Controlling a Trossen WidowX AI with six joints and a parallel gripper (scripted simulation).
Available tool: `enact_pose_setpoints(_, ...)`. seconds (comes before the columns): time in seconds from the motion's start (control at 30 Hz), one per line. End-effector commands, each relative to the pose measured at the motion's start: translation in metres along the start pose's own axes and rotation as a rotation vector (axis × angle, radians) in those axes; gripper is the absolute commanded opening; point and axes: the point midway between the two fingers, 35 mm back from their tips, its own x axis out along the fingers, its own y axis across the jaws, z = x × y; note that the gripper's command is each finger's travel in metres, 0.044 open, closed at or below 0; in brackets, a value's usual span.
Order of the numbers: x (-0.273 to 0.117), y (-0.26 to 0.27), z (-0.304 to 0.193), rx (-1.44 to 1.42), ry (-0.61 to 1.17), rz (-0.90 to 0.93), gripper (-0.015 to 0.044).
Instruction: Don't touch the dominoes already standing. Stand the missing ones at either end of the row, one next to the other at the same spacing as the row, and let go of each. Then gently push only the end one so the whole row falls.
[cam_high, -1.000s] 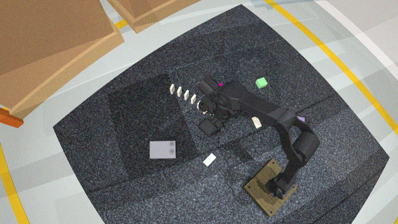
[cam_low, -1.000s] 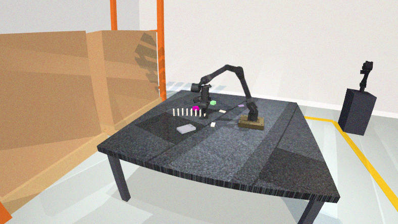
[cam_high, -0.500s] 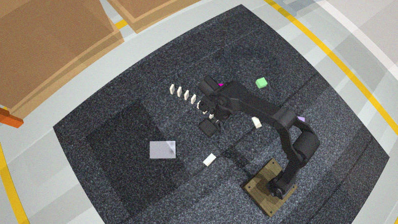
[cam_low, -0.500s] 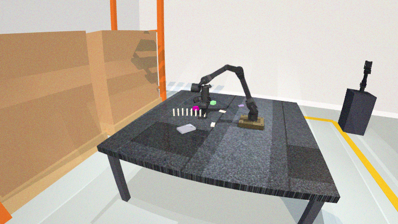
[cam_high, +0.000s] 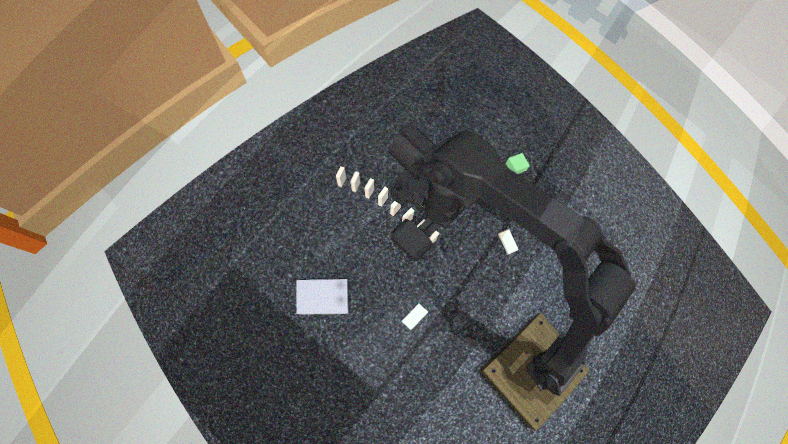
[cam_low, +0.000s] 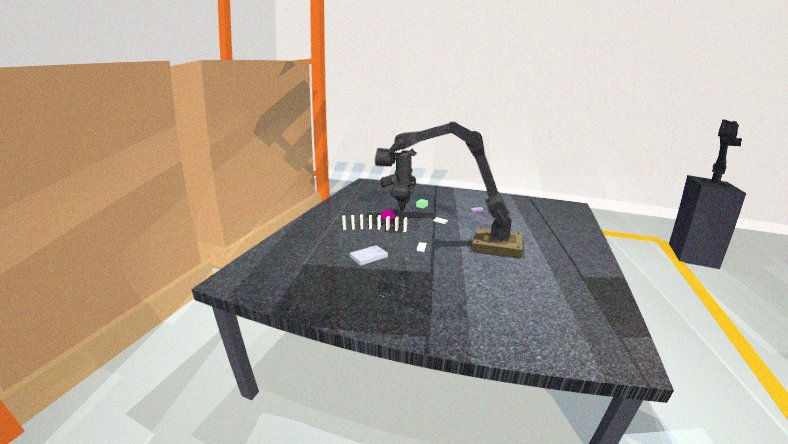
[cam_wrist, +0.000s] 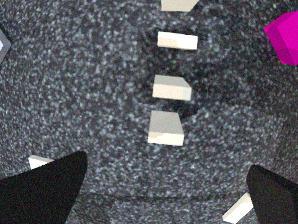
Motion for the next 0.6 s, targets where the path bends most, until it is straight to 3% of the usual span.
enact_pose_setpoints(0.0, -0.055, 0.001, -0.006, 0.004, -0.018, 0.0, 0.044)
enact_pose_setpoints(0.23, -0.061, 0.006, -0.009, 0.055, -0.017, 0.001, 0.044)
enact_pose_setpoints(0.57, -0.022, 0.069, -0.04, 0.827, -0.012, 0.014, 0.044)
